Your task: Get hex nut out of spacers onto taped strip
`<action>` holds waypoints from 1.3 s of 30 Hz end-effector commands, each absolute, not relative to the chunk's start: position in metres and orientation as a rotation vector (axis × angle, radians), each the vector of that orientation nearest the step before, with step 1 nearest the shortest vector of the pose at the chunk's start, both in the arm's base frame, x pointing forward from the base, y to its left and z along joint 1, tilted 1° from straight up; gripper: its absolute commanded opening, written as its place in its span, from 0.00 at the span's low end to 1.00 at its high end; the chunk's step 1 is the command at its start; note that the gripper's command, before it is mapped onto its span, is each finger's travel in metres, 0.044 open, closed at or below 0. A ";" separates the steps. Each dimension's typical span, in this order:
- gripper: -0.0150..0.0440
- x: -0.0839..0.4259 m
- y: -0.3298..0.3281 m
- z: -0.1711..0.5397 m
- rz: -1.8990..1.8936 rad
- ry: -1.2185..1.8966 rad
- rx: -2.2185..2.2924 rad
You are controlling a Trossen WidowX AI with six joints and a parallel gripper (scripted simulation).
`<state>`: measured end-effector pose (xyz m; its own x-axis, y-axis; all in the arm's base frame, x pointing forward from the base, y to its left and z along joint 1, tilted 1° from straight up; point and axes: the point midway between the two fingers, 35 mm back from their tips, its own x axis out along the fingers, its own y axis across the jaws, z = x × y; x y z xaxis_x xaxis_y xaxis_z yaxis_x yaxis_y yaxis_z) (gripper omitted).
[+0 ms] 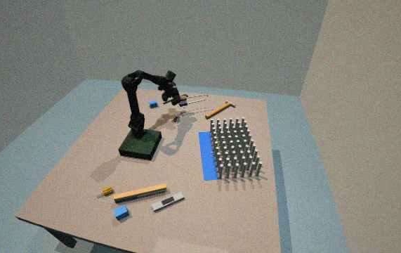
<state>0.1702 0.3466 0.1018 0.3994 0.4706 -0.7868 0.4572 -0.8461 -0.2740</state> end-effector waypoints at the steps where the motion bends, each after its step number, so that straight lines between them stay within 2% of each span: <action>1: 0.25 0.171 0.347 0.098 1.469 -0.872 -2.621; 39: 0.25 0.172 0.347 0.059 1.469 -0.872 -2.621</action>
<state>0.1715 0.3468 0.0614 0.4008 0.4697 -0.7866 0.4567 -0.8467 -0.2729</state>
